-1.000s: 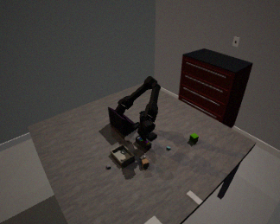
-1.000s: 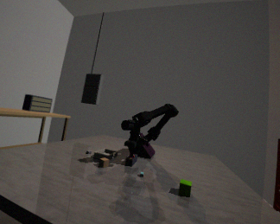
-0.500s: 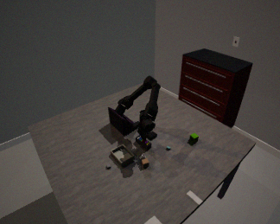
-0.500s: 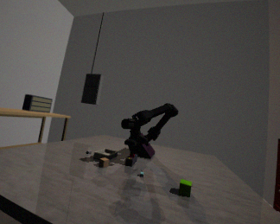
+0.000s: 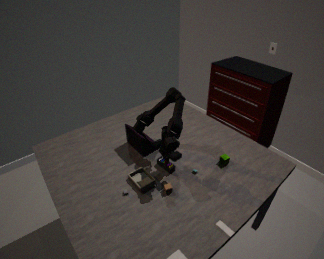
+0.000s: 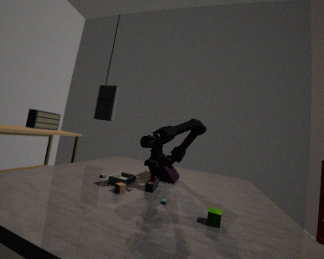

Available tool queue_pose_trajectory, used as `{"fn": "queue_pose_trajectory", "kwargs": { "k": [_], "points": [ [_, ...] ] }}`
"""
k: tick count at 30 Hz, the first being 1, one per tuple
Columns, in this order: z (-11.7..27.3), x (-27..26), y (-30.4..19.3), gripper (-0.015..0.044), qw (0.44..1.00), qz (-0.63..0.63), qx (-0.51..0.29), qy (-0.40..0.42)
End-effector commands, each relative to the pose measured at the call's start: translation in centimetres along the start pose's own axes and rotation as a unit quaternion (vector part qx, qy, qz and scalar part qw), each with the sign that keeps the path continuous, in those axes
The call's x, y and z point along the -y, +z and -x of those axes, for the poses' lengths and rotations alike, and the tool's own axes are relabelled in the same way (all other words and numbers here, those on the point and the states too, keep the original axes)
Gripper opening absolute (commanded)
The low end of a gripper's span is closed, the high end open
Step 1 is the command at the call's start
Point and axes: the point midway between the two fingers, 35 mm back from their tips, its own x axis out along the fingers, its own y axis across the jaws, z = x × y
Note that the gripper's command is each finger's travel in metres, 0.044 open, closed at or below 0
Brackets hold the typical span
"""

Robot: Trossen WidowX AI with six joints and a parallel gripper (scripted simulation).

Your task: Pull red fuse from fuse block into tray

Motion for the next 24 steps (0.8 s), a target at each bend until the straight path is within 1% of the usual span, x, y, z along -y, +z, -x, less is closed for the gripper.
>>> {"fn": "queue_pose_trajectory", "kwargs": {
  "k": [1,24],
  "points": [
    [0.4,0.1,-0.1,0.0,1.0,0.003,-0.003,-0.002],
    [1.5,0.1,0.0,0.0,1.0,0.002,-0.002,-0.002]
  ]
}}
